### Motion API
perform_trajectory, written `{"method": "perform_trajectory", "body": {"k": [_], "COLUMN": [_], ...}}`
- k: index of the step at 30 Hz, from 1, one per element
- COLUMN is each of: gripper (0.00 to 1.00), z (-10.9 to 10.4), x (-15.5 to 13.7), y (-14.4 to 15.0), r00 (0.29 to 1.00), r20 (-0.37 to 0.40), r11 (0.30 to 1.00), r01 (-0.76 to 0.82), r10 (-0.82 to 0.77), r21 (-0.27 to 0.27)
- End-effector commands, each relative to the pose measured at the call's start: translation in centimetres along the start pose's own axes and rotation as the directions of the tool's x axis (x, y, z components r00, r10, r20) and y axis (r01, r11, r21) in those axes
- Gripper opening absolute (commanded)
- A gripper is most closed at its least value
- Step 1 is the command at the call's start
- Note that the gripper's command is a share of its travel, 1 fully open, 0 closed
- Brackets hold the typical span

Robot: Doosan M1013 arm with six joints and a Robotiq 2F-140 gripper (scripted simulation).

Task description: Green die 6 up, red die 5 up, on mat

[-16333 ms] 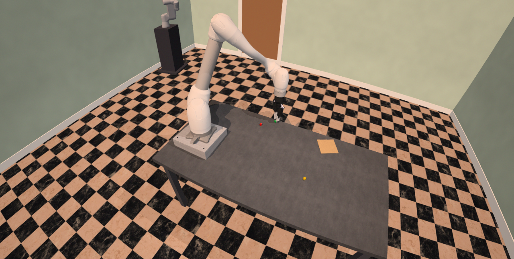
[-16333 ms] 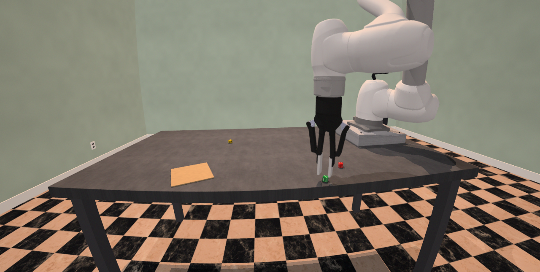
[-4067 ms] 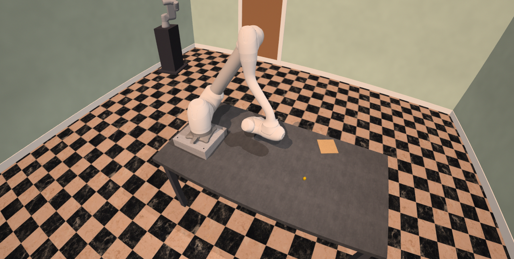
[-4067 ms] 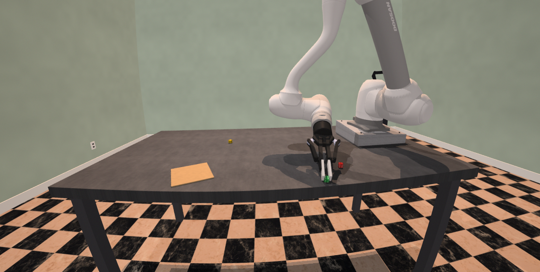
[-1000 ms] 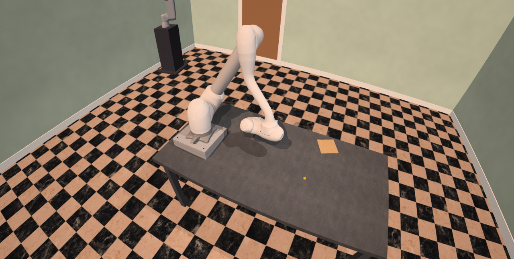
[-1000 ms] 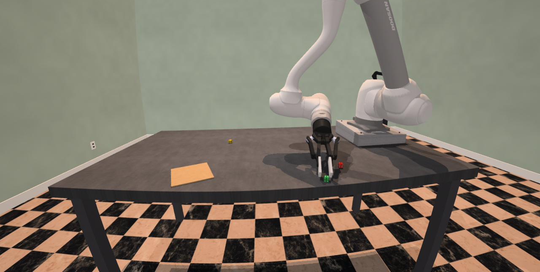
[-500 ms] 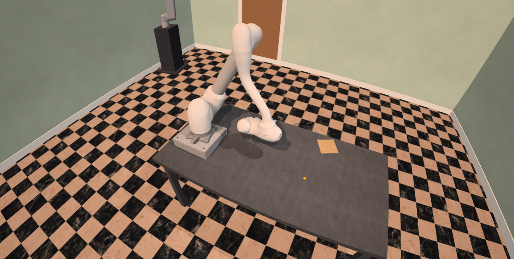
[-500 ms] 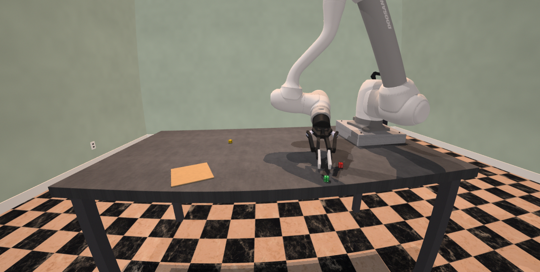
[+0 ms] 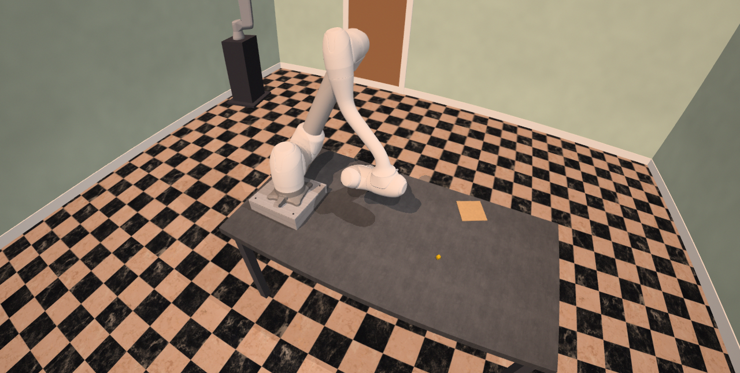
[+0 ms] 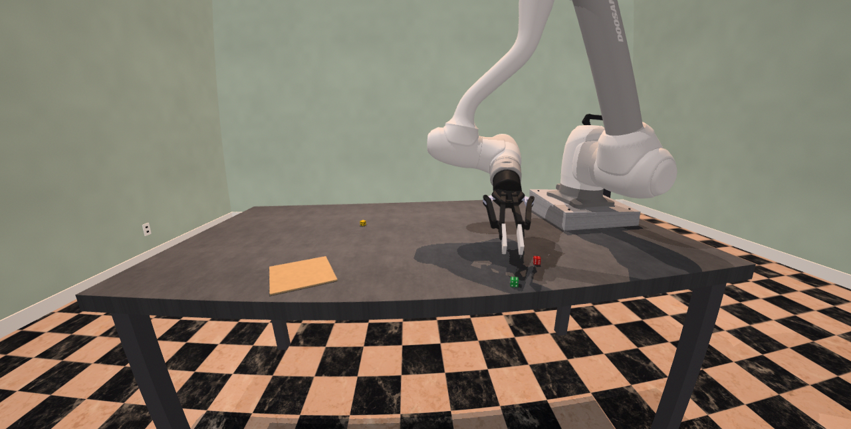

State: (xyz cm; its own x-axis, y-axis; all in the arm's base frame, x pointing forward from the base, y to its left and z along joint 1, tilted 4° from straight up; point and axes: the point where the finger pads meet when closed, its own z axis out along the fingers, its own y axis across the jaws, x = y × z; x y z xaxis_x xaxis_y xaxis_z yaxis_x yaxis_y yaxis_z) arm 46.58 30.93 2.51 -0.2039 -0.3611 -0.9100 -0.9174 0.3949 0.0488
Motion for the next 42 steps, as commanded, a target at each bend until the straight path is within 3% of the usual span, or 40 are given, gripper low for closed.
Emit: {"method": "perform_trajectory", "body": {"k": [1,17,21,23,29,33,38,42], "gripper": [0.27,0.27,0.27,0.27,0.27,0.27,0.27,0.27], "z": [-1.0,-1.6,-1.4,-1.4,-0.3,0.1,0.6,0.8], "x": [-1.4,-3.1,-3.9,-3.9,-4.8,-5.6,-6.4,-6.7], "y": [0.2,0.2,-0.2,-0.2,0.4,0.3,0.2,0.2], "r00": [1.0,1.0,0.993,0.993,0.941,0.899,0.843,0.818], "r20": [-0.006,-0.031,-0.12,-0.12,-0.337,-0.437,-0.538,-0.575], "r11": [1.0,1.0,1.0,1.0,1.0,1.0,1.0,1.0], "r01": [-0.003,-0.002,0.002,0.002,-0.006,-0.004,-0.001,-0.003], "r10": [0.003,0.002,0.0,0.0,0.002,0.001,-0.001,-0.001], "r21": [-0.005,-0.004,0.018,0.018,-0.011,-0.007,-0.003,-0.006]}}
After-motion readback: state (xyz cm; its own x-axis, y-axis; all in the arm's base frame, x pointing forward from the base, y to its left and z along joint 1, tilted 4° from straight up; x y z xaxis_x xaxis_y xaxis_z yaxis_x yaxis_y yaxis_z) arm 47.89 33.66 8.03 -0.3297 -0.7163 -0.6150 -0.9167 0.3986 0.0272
